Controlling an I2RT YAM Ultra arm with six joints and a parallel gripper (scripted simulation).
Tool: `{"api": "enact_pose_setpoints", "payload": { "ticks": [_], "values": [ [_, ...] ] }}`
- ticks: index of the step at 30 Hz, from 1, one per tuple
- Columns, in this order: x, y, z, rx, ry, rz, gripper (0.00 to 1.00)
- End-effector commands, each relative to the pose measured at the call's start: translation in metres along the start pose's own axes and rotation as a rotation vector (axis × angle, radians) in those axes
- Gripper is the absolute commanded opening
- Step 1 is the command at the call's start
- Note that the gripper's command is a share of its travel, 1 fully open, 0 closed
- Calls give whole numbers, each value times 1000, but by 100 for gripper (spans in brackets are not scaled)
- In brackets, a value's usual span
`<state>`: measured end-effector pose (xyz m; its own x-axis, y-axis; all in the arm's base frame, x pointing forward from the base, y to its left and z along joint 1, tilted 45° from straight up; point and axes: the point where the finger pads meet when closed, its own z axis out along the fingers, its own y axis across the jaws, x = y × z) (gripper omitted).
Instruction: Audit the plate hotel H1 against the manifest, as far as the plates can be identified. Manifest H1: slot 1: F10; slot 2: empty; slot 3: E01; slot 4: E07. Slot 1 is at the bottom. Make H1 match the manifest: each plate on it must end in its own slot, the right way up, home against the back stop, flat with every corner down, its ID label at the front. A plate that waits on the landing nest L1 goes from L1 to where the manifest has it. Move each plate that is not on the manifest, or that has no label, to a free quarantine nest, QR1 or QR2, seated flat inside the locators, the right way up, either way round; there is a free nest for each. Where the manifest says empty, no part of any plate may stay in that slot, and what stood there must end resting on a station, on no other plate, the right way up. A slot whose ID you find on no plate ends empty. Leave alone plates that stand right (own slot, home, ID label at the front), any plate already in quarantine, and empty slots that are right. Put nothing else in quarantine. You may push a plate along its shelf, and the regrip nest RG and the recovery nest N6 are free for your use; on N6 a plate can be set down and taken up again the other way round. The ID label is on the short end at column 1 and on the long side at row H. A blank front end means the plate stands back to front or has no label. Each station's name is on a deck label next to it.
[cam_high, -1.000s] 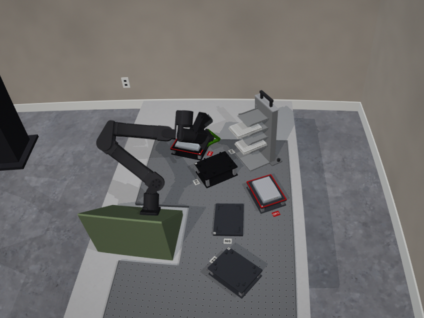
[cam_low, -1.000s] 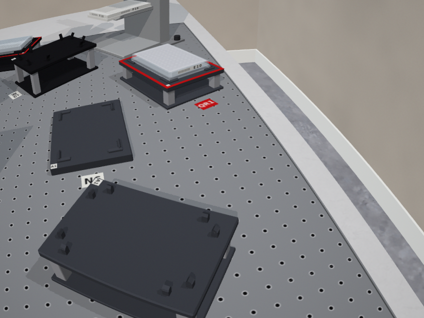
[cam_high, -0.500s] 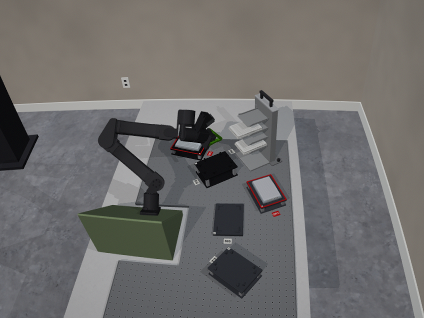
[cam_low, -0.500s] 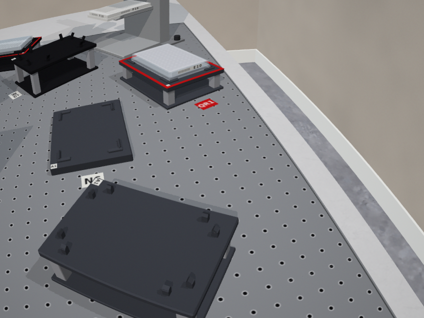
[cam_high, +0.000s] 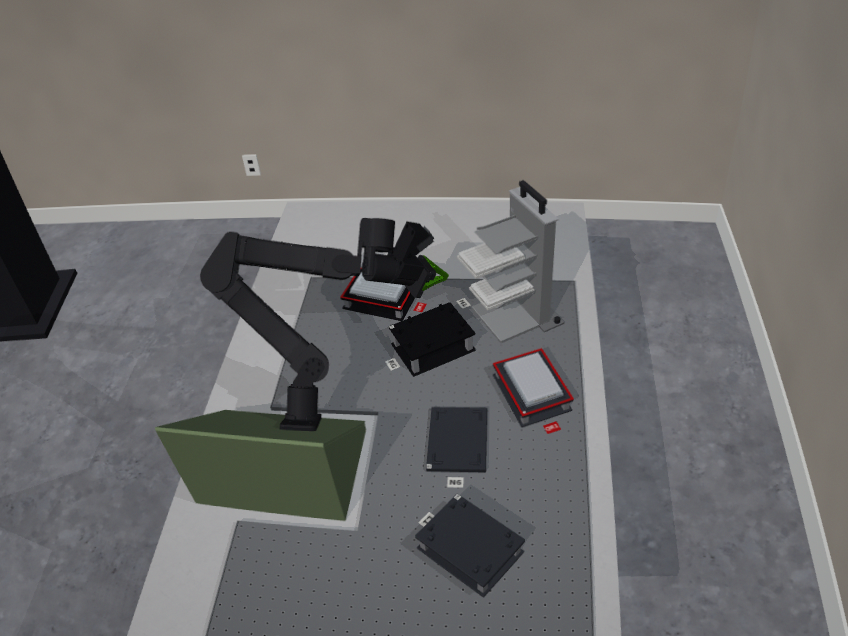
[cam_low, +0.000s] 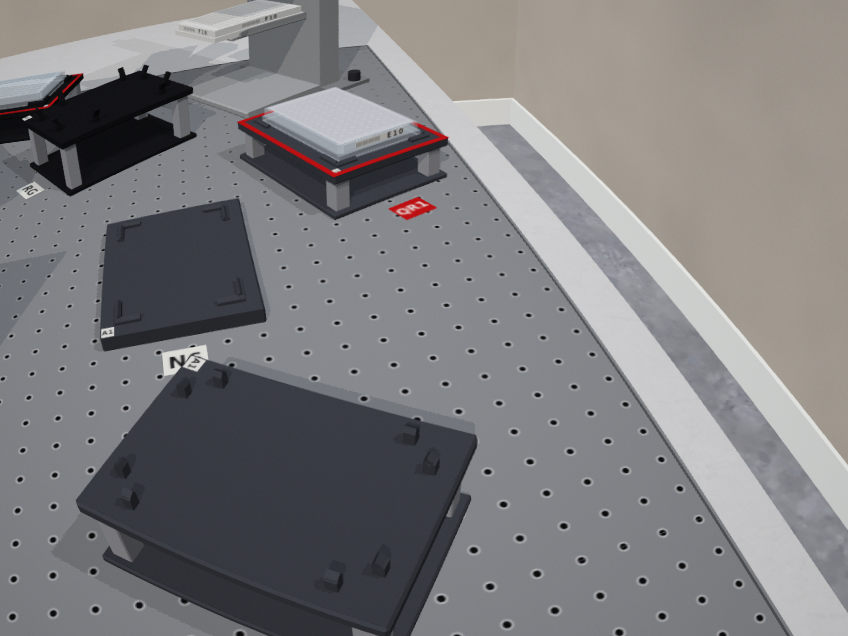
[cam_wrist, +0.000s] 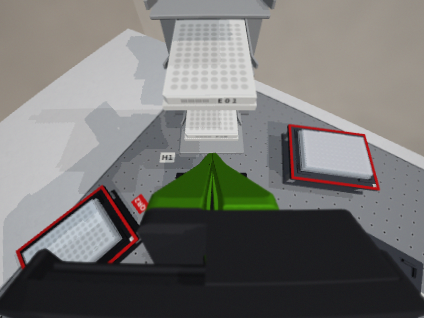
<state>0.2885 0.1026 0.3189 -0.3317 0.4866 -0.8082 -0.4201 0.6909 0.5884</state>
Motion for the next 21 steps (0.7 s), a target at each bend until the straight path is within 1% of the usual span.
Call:
{"api": "enact_pose_setpoints", "payload": {
  "ticks": [1, 21],
  "values": [
    [-9, 3, -1, 0, -26, -11, 0],
    [-16, 3, 9, 0, -27, -11, 0]
  ]
}}
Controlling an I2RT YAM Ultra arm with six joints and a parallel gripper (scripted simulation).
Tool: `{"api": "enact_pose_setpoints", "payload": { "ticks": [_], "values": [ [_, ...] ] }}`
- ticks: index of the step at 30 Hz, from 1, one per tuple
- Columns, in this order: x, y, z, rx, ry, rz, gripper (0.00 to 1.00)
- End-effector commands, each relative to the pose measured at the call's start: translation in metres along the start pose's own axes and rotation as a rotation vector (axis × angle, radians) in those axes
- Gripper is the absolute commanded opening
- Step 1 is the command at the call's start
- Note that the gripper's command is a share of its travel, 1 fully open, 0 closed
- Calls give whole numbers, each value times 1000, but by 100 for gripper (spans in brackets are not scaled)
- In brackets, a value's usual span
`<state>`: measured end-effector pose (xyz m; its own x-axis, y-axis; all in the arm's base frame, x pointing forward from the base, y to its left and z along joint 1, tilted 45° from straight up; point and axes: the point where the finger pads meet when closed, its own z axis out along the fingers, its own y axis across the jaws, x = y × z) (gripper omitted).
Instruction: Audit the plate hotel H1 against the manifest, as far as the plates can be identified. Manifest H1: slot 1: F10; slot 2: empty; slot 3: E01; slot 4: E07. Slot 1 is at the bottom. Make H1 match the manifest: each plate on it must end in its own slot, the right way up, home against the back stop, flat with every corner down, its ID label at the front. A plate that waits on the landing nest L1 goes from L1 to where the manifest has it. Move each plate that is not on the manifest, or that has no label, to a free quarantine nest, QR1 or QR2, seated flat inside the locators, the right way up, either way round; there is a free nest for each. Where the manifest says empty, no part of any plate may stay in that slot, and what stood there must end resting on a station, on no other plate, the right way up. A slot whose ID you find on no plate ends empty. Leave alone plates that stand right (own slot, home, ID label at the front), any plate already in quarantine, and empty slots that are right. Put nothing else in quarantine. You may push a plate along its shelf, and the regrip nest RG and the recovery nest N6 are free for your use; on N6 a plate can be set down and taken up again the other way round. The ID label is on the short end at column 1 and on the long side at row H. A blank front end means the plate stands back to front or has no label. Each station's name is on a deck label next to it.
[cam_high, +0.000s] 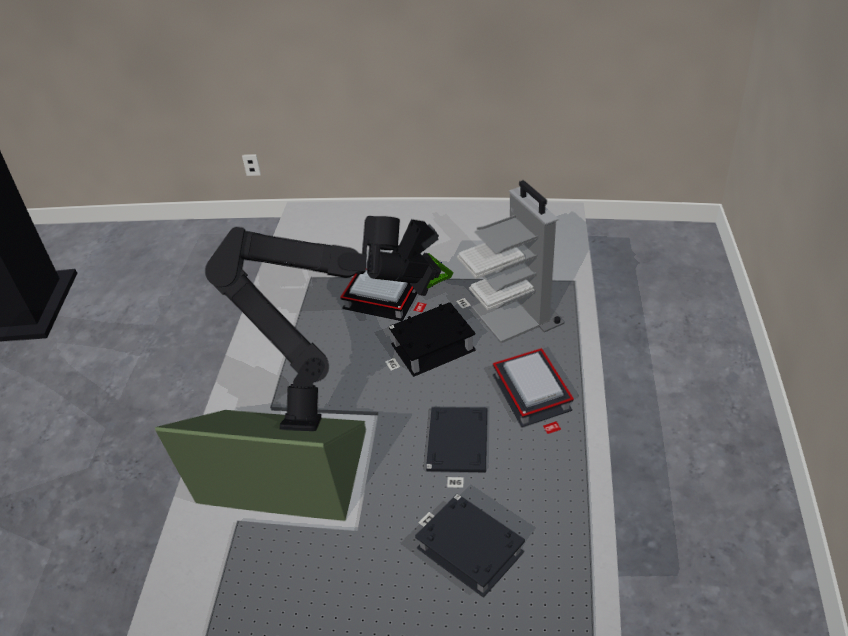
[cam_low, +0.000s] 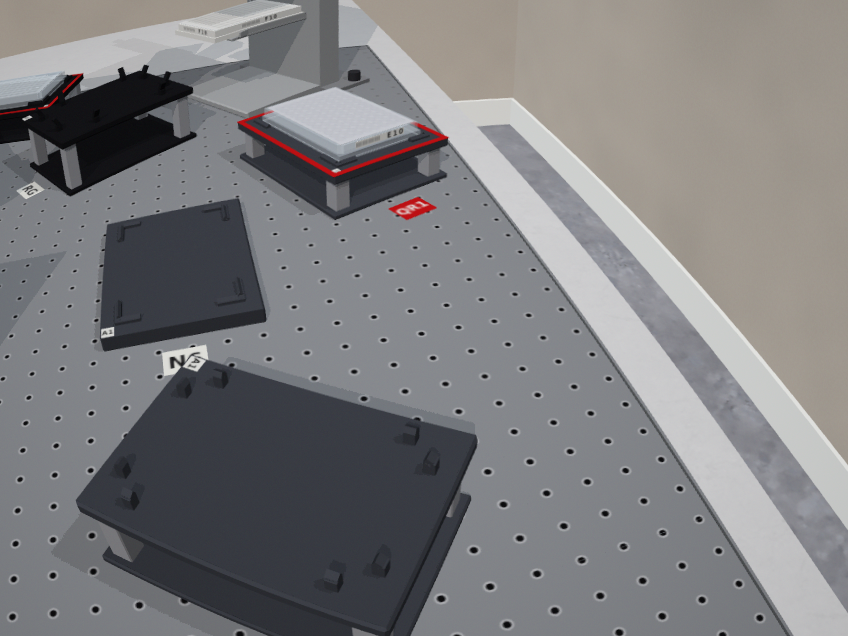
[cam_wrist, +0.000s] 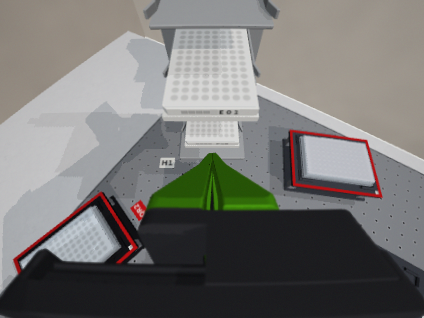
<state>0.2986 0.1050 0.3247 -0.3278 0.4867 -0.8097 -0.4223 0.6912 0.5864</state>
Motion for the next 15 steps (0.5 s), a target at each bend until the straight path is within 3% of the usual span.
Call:
{"api": "enact_pose_setpoints", "payload": {
  "ticks": [1, 15],
  "values": [
    [-9, 3, 0, 2, -23, -9, 0],
    [-13, 3, 7, 2, -24, -9, 0]
  ]
}}
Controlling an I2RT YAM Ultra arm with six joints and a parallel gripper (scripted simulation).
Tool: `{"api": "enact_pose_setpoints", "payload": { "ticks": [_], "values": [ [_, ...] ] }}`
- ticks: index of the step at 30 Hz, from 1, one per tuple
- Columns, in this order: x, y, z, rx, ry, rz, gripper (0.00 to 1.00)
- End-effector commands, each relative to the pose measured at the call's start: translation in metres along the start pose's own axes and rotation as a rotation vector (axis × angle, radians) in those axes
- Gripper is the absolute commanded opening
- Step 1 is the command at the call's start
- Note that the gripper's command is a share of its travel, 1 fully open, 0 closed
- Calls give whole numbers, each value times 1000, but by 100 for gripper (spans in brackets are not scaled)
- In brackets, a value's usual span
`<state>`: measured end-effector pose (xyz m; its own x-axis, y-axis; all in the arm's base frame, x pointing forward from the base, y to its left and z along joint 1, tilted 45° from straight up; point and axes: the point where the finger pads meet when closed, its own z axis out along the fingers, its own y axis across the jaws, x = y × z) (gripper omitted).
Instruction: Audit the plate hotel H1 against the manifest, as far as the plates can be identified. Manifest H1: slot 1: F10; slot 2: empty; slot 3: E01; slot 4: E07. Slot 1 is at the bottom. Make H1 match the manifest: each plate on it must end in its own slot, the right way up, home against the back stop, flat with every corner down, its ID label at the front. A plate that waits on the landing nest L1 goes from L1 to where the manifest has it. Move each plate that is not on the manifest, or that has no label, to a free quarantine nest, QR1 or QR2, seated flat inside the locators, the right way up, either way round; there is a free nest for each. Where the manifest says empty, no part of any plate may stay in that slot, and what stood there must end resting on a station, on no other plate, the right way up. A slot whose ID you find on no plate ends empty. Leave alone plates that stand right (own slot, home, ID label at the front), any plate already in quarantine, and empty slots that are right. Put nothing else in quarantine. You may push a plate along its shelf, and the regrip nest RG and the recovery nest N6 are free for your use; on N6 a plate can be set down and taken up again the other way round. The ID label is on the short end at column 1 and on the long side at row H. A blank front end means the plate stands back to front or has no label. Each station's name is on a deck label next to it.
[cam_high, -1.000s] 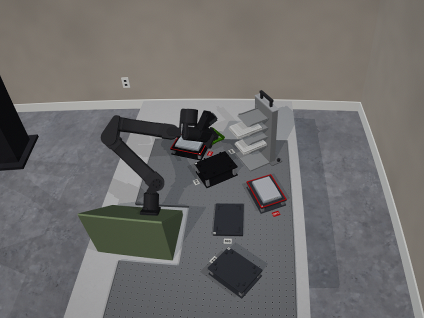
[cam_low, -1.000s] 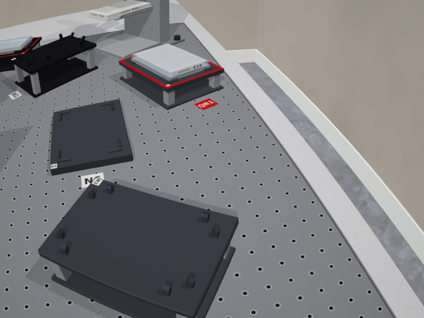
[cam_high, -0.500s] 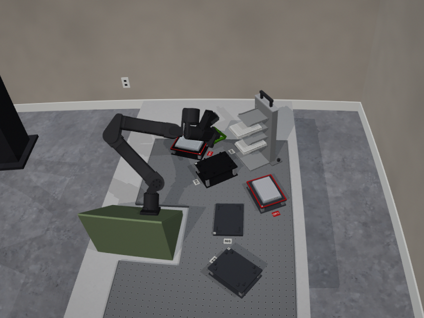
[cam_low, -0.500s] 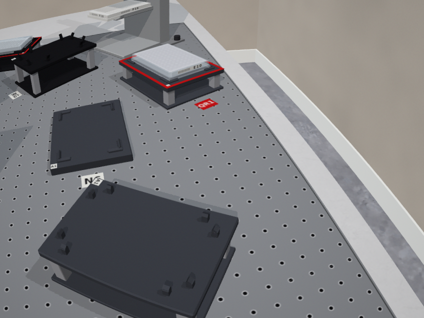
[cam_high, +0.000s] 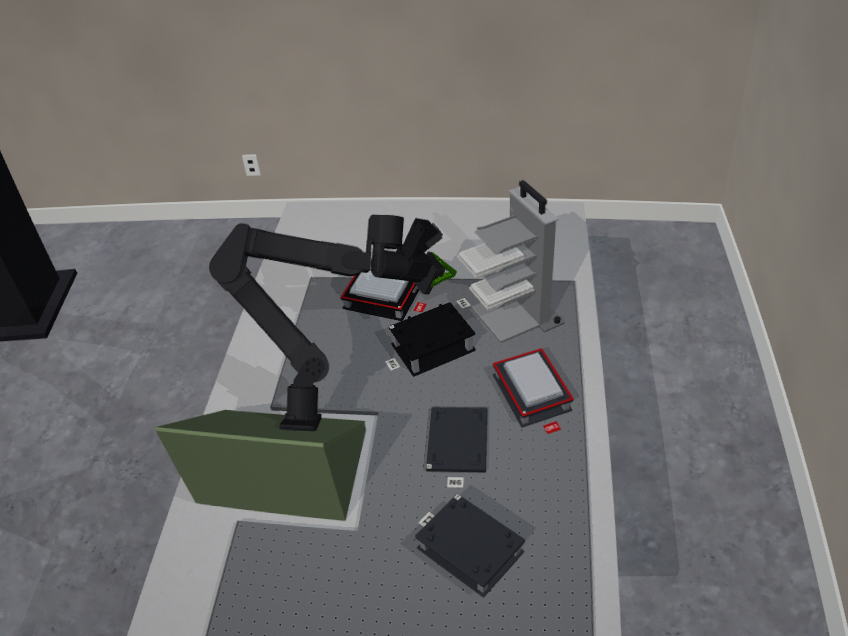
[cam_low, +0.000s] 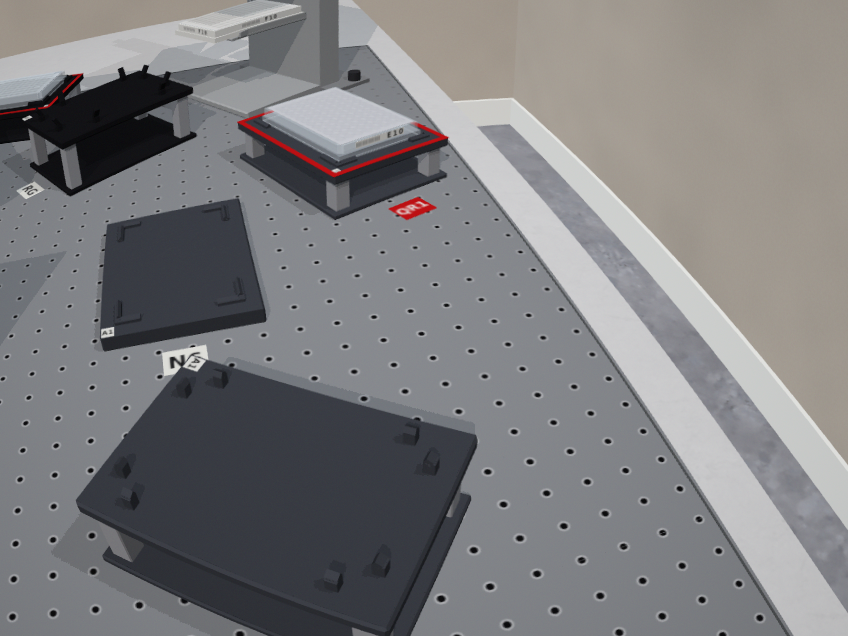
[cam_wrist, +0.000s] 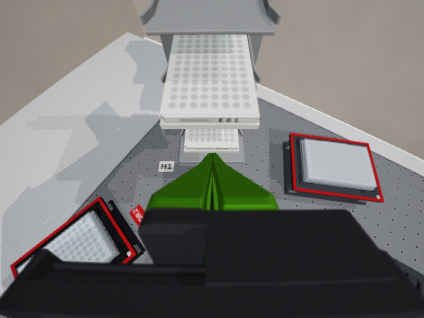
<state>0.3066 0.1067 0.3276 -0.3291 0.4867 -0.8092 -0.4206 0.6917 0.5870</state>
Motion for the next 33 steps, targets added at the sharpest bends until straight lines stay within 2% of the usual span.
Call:
{"api": "enact_pose_setpoints", "payload": {
  "ticks": [1, 33],
  "values": [
    [-9, 3, 0, 0, -25, -10, 0],
    [-19, 3, 16, 0, -25, -10, 0]
  ]
}}
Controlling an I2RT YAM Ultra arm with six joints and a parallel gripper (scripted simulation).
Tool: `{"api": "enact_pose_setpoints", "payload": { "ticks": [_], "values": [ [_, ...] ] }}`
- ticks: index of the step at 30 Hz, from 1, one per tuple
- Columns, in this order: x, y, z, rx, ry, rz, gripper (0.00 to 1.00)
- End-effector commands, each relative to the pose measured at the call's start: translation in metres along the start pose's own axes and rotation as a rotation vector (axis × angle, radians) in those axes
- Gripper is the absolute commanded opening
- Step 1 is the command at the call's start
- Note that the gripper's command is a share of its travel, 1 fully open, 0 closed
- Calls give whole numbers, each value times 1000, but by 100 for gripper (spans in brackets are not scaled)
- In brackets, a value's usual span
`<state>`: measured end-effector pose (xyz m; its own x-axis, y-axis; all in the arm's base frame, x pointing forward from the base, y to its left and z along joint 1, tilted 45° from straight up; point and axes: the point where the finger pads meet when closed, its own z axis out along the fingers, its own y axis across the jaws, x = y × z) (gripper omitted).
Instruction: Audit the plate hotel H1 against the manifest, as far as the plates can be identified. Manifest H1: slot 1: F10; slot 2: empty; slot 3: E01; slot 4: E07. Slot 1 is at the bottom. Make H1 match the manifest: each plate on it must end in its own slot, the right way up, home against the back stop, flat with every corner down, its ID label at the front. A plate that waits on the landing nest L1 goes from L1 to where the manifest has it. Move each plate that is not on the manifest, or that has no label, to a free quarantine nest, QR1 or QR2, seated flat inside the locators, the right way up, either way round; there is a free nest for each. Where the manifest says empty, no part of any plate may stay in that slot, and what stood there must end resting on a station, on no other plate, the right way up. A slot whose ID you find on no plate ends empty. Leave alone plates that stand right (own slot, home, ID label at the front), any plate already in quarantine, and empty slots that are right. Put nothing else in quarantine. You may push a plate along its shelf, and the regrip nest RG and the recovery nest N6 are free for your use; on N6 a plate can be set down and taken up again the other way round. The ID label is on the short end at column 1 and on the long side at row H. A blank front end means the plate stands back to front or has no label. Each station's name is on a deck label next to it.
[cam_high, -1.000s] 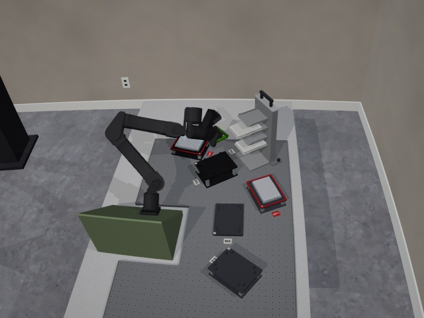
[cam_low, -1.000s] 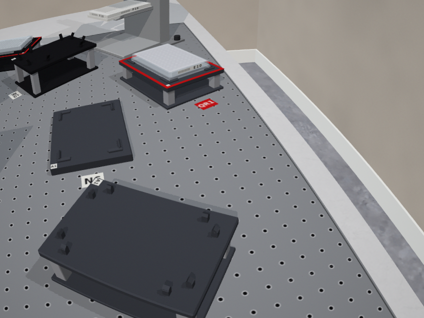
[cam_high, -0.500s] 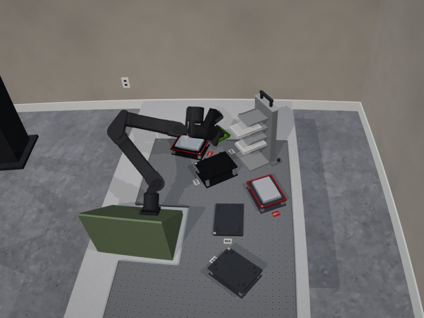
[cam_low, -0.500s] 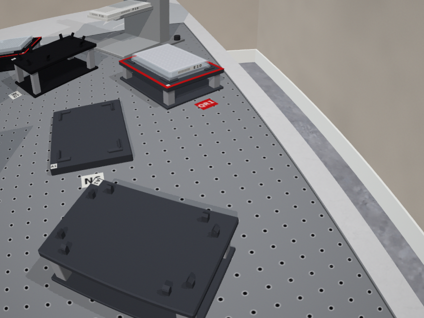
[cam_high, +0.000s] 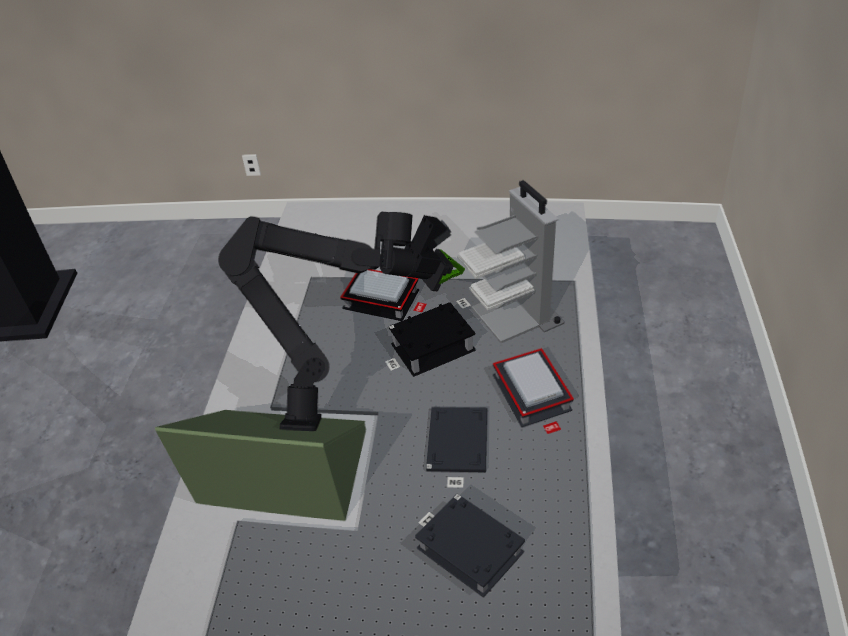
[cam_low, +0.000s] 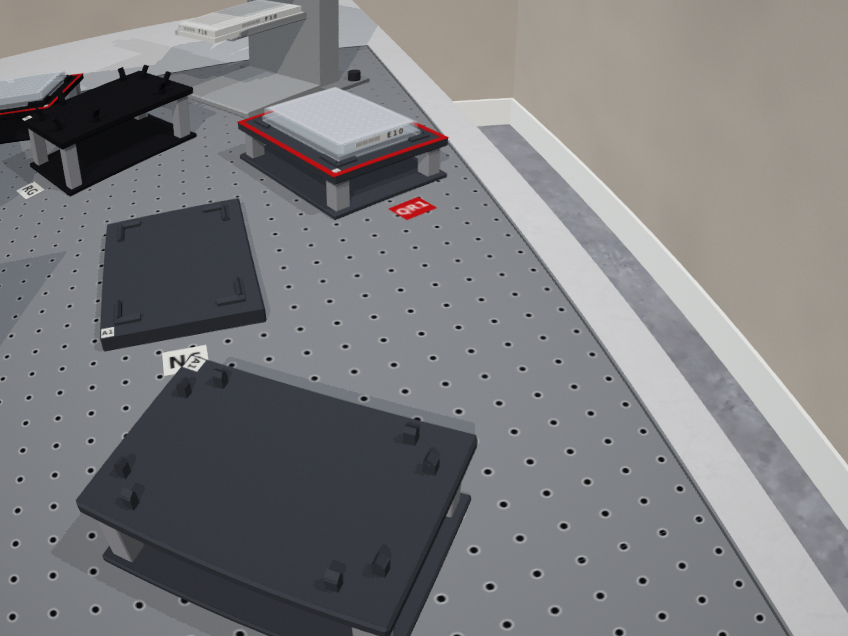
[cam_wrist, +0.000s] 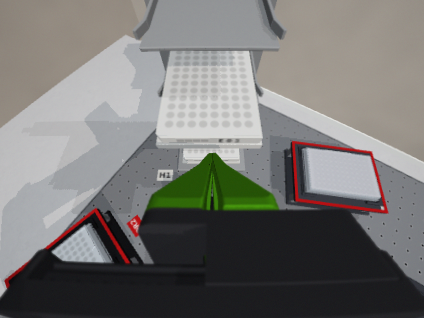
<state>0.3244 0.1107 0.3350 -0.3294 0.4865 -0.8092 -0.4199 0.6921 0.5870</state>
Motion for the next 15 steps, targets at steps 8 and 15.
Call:
{"api": "enact_pose_setpoints", "payload": {
  "ticks": [8, 15],
  "values": [
    [-12, 4, 3, -1, -26, -10, 0],
    [-15, 4, 7, -1, -26, -10, 0]
  ]
}}
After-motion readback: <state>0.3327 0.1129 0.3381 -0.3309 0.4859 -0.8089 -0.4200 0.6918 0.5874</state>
